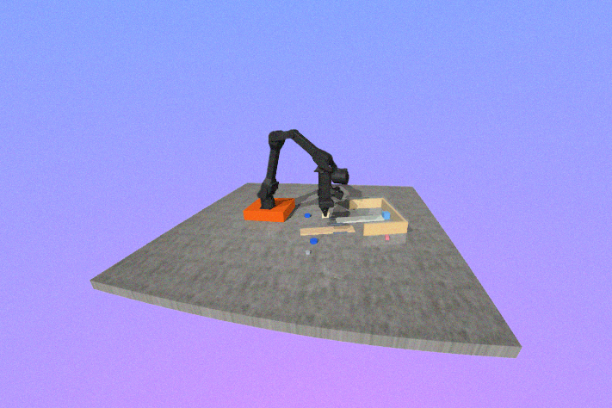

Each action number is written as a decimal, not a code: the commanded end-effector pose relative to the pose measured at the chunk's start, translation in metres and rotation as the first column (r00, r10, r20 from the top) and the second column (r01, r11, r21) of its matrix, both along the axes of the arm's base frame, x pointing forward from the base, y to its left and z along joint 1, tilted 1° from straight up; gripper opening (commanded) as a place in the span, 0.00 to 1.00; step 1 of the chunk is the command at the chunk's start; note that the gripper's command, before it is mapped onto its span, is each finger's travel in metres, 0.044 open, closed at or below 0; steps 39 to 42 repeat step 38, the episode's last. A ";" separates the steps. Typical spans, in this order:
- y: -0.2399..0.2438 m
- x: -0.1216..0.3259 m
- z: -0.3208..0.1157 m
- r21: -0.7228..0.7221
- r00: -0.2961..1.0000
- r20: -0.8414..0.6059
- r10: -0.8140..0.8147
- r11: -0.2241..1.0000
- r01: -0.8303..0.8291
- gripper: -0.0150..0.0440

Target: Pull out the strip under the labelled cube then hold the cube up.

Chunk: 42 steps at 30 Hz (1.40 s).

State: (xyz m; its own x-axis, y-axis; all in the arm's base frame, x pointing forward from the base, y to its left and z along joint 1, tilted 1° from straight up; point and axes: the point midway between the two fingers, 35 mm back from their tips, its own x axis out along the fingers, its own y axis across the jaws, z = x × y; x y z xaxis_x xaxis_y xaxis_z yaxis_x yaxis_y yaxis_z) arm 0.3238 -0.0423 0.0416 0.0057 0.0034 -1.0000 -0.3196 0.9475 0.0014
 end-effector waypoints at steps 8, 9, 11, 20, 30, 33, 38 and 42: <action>0.003 -0.022 0.008 0.002 1.000 0.006 -0.002 1.000 0.002 0.25; 0.003 -0.022 0.014 0.002 1.000 0.006 -0.002 1.000 0.002 0.25; 0.003 -0.022 0.026 0.002 1.000 0.006 -0.002 1.000 0.002 0.25; 0.003 -0.023 0.035 0.002 1.000 0.006 -0.002 1.000 0.002 0.25; 0.003 -0.023 0.035 0.002 1.000 0.006 -0.002 1.000 0.002 0.25; 0.003 -0.023 0.035 0.002 1.000 0.006 -0.002 1.000 0.002 0.25; 0.003 -0.023 0.035 0.002 1.000 0.006 -0.002 1.000 0.002 0.25; 0.003 -0.023 0.035 0.002 1.000 0.006 -0.002 1.000 0.002 0.25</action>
